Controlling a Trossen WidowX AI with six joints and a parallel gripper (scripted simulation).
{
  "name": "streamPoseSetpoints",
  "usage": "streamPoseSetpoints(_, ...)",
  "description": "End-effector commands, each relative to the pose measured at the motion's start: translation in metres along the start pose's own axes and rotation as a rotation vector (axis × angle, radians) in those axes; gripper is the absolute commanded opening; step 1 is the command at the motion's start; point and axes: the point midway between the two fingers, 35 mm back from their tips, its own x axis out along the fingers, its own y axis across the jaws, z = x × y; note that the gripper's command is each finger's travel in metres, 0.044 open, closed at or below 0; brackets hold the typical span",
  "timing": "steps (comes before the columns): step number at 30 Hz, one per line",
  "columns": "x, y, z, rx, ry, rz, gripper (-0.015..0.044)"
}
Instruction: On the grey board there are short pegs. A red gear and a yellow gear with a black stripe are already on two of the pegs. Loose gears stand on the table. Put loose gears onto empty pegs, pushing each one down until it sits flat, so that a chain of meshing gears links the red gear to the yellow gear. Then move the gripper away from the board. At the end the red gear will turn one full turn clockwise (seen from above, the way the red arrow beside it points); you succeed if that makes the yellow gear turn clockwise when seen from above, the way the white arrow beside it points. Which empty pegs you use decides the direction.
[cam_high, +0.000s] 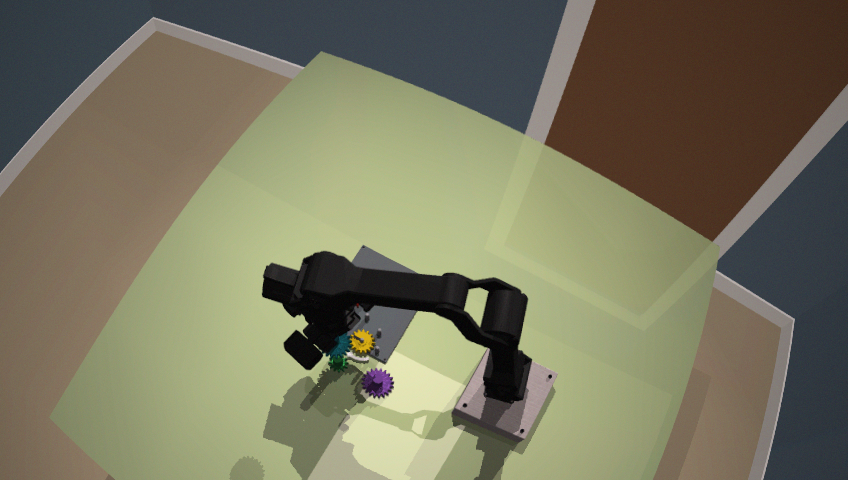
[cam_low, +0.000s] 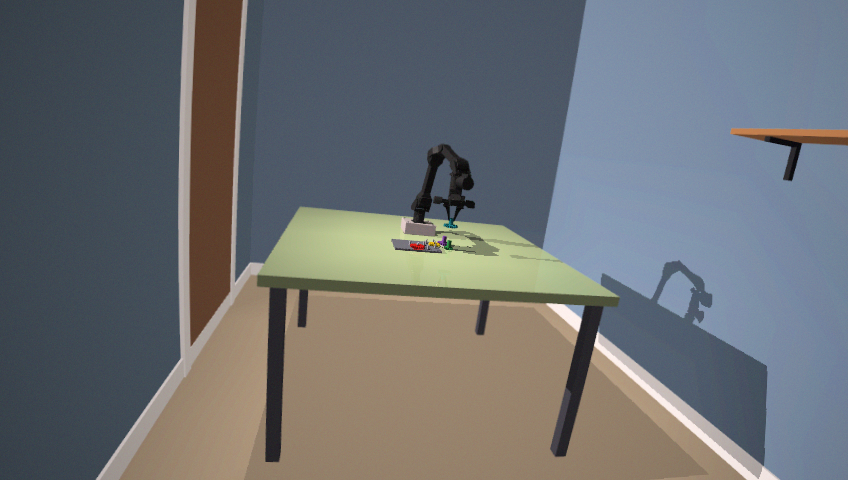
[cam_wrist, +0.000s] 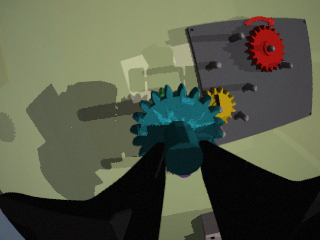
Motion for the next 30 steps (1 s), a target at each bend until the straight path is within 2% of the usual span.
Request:
streamPoseSetpoints(1,0.005,-0.012,0.004,-0.002,-0.003,-0.003,0.0)
streamPoseSetpoints(30,0.038,-0.085,0.016,-0.002,-0.003,-0.01,0.0)
